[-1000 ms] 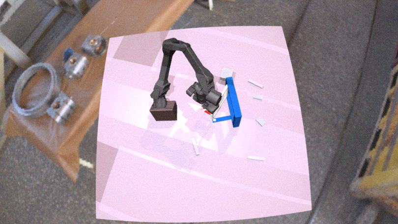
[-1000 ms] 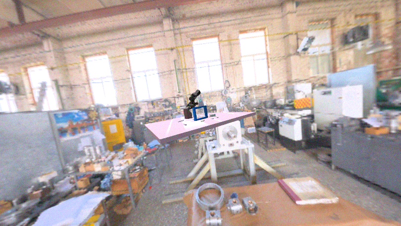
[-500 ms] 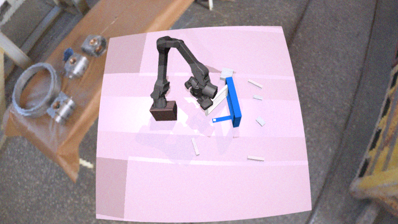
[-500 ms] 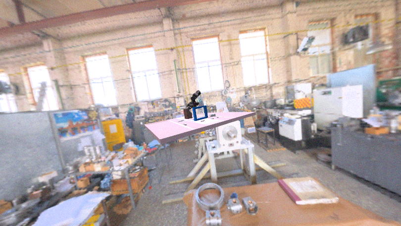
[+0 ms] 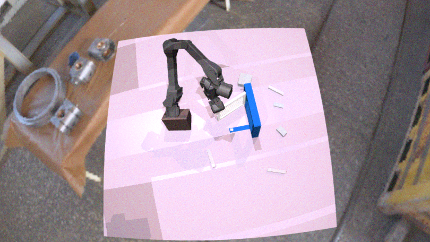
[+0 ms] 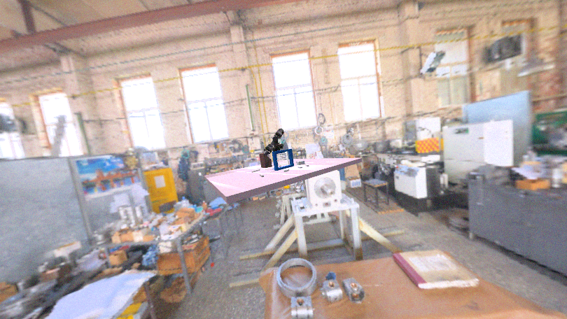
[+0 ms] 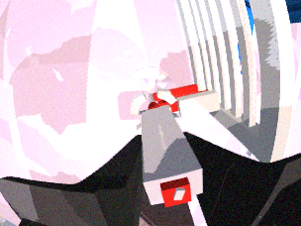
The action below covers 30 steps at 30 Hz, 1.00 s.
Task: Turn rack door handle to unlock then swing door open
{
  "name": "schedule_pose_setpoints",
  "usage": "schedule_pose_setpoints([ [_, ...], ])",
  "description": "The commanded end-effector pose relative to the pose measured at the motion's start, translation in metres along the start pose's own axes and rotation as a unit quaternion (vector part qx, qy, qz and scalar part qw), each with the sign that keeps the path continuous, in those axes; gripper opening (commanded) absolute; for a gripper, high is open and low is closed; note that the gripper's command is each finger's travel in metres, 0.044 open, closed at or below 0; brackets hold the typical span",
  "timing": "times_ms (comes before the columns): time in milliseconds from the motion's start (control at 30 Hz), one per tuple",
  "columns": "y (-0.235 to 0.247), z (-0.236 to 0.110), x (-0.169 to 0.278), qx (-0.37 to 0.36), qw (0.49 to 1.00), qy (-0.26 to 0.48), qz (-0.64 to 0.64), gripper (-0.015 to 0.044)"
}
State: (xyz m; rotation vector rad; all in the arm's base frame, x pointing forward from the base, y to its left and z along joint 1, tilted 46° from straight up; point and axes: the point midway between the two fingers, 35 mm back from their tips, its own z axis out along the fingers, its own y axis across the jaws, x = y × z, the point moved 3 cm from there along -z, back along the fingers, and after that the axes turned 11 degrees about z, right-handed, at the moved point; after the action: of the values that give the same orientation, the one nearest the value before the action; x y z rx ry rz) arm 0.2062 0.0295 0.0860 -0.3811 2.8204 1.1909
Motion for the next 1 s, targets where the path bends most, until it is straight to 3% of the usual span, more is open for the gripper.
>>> schedule_pose_setpoints([
  [0, 0.011, 0.001, 0.000, -0.003, 1.000, -0.003, 0.031, 0.0011],
  [967, 0.067, 0.001, -0.010, -0.005, 0.980, -0.002, 0.199, 0.0011],
])
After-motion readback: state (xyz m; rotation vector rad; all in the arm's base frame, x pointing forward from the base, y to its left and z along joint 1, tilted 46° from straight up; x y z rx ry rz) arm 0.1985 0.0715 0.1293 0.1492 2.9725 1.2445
